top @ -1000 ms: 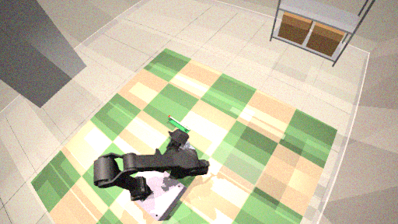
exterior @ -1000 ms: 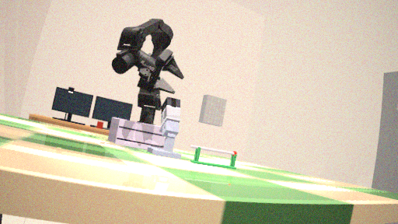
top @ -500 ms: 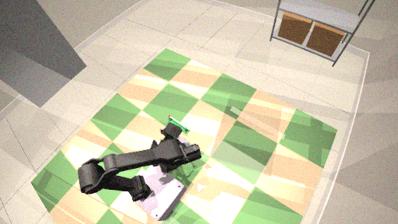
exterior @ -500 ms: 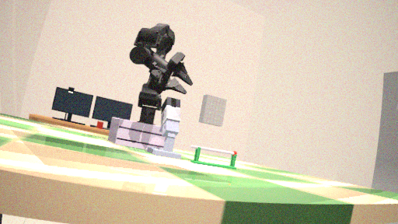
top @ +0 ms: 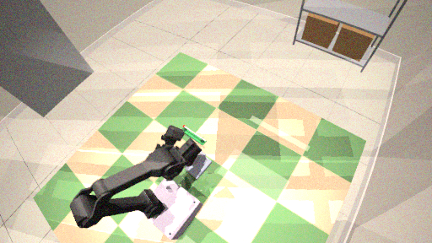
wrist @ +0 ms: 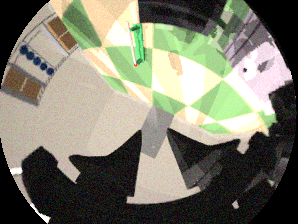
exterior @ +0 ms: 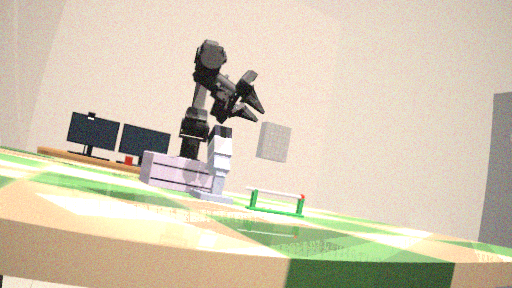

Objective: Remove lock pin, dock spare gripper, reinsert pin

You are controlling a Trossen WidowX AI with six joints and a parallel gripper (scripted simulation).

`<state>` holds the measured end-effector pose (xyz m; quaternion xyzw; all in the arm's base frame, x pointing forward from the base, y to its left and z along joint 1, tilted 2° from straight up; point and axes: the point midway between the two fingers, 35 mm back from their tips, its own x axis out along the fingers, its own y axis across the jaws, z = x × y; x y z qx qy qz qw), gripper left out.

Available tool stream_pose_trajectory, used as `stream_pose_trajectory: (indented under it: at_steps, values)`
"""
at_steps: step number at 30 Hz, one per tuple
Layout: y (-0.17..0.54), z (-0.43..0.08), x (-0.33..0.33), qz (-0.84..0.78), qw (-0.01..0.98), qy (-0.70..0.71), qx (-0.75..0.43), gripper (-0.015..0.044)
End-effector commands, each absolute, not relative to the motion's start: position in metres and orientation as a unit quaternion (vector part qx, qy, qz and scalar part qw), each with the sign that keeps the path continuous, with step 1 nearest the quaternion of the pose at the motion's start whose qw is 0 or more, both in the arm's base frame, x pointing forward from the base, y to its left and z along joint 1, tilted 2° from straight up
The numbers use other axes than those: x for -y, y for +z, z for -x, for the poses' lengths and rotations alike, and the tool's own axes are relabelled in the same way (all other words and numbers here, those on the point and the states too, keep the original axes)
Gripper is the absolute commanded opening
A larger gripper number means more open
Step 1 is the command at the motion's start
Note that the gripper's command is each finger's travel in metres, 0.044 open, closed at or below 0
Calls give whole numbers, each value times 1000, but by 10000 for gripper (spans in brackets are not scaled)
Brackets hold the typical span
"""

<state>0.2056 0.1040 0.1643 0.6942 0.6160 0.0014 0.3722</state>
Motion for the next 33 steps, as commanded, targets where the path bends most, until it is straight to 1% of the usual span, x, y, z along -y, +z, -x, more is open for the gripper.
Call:
stream_pose_trajectory:
  at_steps: [1,4,7,10,12,15,21,26,31,33]
  values:
    - [161,-225,-107,-603,481,28,-636,180]
    - [154,-246,-109,-471,586,67,-656,180]
    - [146,-266,-111,-317,663,117,-669,180]
    - [138,-286,-115,-148,705,178,-670,180]
    - [132,-299,-118,-29,713,222,-664,180]
    - [125,-317,-123,130,696,279,-648,180]
    - [115,-335,-131,313,636,339,-618,180]
    - [108,-349,-141,454,555,385,-581,180]
    - [102,-362,-153,578,449,422,-535,180]
    - [101,-364,-155,594,432,427,-528,180]
